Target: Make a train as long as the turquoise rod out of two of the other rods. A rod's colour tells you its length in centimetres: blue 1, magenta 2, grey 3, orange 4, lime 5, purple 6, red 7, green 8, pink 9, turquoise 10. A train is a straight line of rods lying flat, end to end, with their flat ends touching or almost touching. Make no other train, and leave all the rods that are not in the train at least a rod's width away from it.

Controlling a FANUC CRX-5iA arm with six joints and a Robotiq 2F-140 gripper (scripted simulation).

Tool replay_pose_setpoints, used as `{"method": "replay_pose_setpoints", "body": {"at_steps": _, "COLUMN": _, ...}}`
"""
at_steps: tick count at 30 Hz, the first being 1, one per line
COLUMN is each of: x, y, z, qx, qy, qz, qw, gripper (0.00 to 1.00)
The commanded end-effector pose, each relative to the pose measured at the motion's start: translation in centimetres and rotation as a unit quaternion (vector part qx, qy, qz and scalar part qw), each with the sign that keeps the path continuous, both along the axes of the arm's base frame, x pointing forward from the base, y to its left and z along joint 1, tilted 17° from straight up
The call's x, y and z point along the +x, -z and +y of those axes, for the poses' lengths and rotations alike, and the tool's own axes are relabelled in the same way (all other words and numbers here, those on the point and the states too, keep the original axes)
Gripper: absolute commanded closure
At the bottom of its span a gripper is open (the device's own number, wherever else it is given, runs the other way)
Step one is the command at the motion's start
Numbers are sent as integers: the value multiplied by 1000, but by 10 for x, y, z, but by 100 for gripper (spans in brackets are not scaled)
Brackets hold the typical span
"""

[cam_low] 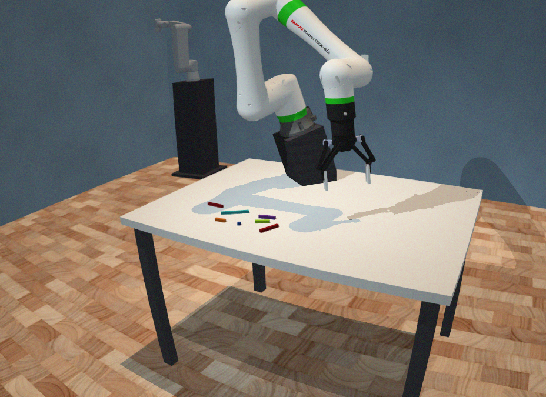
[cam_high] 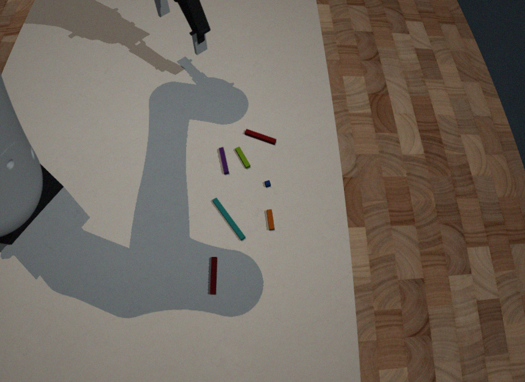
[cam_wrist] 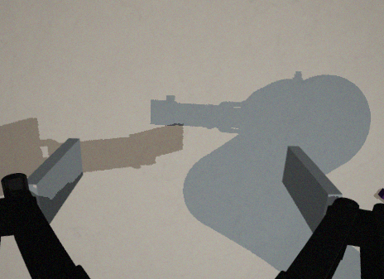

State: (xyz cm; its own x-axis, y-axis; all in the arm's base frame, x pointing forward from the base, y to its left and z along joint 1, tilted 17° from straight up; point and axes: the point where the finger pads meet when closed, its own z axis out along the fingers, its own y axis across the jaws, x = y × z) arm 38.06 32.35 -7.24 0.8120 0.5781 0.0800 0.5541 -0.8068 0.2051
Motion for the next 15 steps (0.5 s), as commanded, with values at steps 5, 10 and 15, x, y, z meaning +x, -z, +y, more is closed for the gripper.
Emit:
{"method": "replay_pose_setpoints", "body": {"at_steps": 5, "x": 38, "y": -5, "z": -47, "qx": 25, "qy": 154, "qz": -29, "qw": 987, "gripper": 0}}
{"method": "replay_pose_setpoints", "body": {"at_steps": 10, "x": 59, "y": -7, "z": -81, "qx": 41, "qy": 252, "qz": -45, "qw": 966, "gripper": 0}}
{"method": "replay_pose_setpoints", "body": {"at_steps": 15, "x": 73, "y": -10, "z": -108, "qx": 53, "qy": 329, "qz": -58, "qw": 941, "gripper": 0}}
